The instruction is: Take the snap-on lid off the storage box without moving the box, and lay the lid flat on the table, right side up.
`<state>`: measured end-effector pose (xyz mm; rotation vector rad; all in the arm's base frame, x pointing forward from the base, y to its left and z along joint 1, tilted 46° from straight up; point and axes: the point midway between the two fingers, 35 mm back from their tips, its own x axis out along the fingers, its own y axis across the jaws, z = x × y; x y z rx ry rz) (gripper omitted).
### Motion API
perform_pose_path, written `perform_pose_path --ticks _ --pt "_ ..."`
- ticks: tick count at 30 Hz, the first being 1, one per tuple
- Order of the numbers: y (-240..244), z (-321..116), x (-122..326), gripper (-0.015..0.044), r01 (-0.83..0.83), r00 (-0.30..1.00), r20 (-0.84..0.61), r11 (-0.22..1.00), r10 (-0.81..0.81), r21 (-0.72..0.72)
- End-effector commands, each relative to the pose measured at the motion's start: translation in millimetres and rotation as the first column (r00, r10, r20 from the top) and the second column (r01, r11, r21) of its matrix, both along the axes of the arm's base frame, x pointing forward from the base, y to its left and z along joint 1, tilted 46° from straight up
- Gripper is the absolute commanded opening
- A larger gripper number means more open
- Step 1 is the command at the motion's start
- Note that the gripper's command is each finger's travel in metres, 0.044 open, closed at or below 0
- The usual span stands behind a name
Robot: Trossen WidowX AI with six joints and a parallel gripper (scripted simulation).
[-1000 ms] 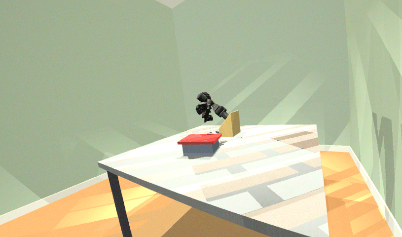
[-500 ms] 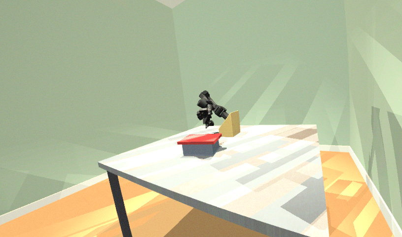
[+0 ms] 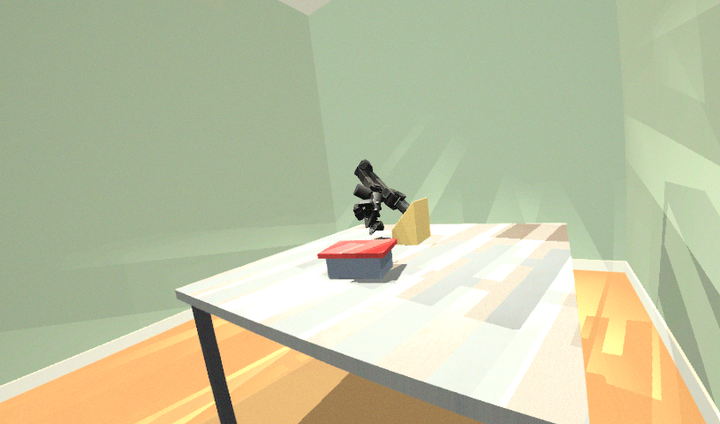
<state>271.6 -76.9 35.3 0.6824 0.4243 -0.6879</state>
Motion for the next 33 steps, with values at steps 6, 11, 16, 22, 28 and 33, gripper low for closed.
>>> perform_pose_path --ticks 6,11,16,22,28,33 --pt "-5 -5 12 0.0235 -0.004 1.000 0.003 1.000 0.004 -0.002" --pt "-8 -8 18 0.0235 -0.004 1.000 0.003 1.000 0.004 -0.002" --pt "-12 -12 23 0.0235 -0.005 1.000 0.004 1.000 0.005 -0.002" --pt "-16 -18 29 0.0235 -0.005 1.000 0.004 1.000 0.005 -0.002" --pt "-20 -24 35 0.0235 -0.005 1.000 0.004 1.000 0.005 -0.003" --pt "-24 -30 39 0.0235 -0.005 1.000 0.006 1.000 0.005 -0.003"
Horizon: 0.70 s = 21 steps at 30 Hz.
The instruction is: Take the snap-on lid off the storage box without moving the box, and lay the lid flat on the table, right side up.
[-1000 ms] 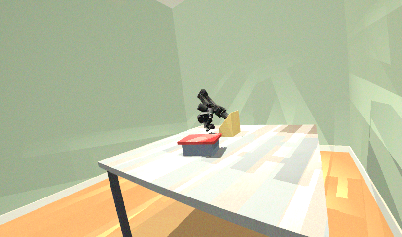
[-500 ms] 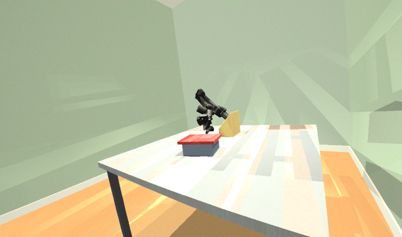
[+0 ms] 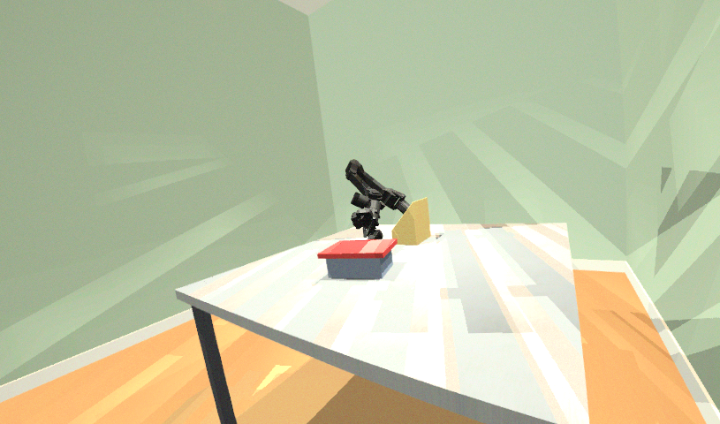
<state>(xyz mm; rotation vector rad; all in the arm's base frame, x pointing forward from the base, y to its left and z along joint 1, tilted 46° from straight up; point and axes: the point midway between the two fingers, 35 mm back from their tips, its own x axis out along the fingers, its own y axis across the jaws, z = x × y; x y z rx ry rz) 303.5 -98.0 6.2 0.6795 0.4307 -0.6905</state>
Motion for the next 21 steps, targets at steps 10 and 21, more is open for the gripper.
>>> perform_pose_path --ticks 10,21 --pt "-5.9 -5.6 11.2 0.0235 -0.005 1.000 0.014 1.000 0.005 -0.003" --pt "-5.9 -5.6 11.2 0.0162 -0.005 1.000 0.014 1.000 0.005 -0.003"
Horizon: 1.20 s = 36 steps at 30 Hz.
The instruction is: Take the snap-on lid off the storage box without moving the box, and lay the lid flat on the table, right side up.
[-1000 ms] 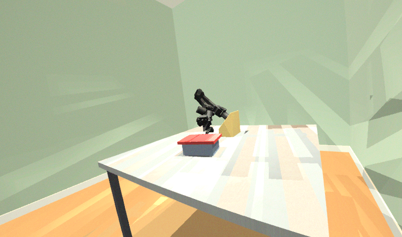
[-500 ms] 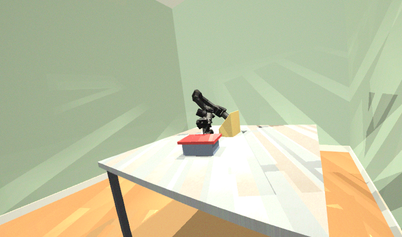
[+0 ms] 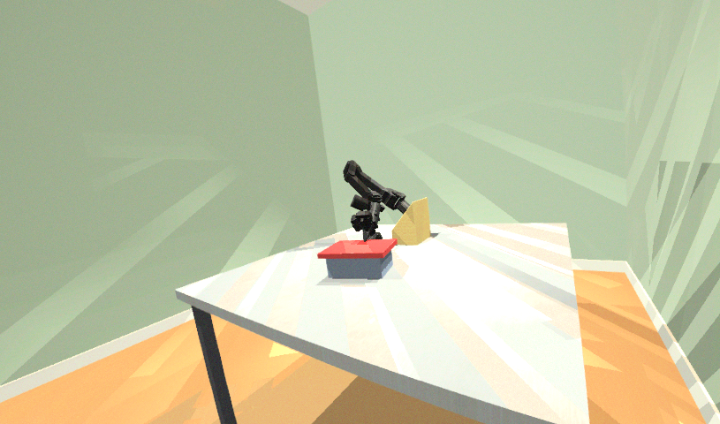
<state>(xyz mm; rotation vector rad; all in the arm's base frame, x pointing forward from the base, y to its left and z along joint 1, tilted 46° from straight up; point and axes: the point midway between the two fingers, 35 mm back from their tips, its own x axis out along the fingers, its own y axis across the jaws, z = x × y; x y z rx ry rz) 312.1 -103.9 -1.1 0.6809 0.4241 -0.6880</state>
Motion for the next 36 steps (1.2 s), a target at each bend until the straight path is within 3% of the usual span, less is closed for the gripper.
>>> perform_pose_path --ticks 1,6,11,36 --pt "0.0 1.8 2.7 0.0155 -0.005 1.000 0.007 1.000 0.005 -0.002" --pt "0.0 1.8 2.7 0.0122 -0.005 1.000 0.007 1.000 0.005 -0.002" --pt "0.0 1.8 2.7 0.0000 -0.005 1.000 0.007 1.000 0.005 -0.002" --pt "3.9 3.9 0.6 0.0000 -0.004 1.000 0.003 1.000 0.004 0.001"
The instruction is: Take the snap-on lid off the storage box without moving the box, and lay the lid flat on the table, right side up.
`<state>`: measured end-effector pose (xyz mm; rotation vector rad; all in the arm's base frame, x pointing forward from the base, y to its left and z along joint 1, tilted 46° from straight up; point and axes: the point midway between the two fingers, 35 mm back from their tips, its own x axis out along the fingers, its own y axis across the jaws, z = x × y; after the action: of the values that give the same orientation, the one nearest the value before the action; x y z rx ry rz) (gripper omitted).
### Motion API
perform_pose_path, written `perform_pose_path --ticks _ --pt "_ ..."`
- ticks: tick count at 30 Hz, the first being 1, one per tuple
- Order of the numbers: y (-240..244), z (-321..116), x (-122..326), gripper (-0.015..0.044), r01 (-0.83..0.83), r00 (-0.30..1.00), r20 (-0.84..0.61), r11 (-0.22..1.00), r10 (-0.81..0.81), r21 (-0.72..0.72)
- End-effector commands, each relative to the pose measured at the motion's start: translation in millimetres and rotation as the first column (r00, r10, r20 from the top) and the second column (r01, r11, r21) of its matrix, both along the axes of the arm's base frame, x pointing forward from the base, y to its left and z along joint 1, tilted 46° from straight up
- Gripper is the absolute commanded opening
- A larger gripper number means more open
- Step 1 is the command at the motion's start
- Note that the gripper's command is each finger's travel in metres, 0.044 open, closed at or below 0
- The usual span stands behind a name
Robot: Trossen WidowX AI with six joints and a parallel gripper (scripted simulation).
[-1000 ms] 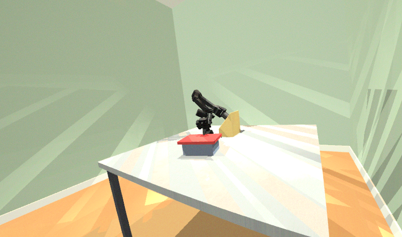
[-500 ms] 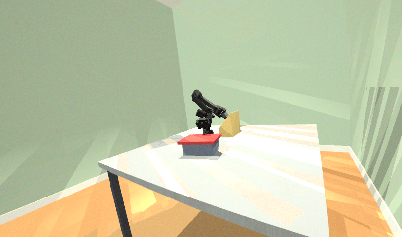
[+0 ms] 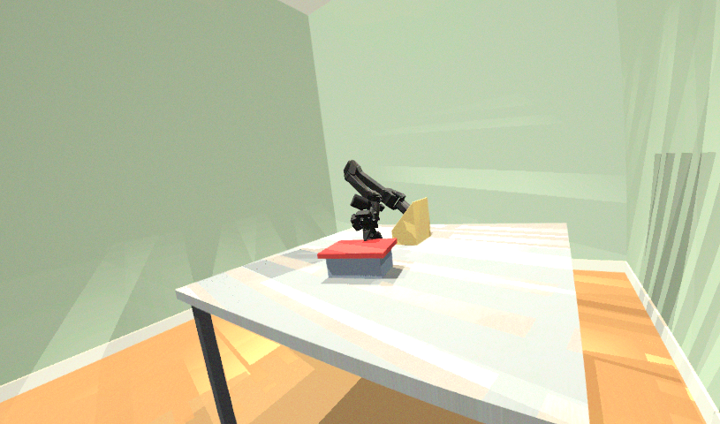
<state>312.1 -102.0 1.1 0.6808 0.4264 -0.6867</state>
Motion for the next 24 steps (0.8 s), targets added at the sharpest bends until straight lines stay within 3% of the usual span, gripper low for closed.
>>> perform_pose_path --ticks 1,24 --pt "2.1 1.8 0.5 0.0000 -0.002 1.000 0.004 1.000 0.002 0.001" --pt "5.5 5.0 0.2 0.0000 -0.002 1.000 0.004 1.000 0.002 0.001"
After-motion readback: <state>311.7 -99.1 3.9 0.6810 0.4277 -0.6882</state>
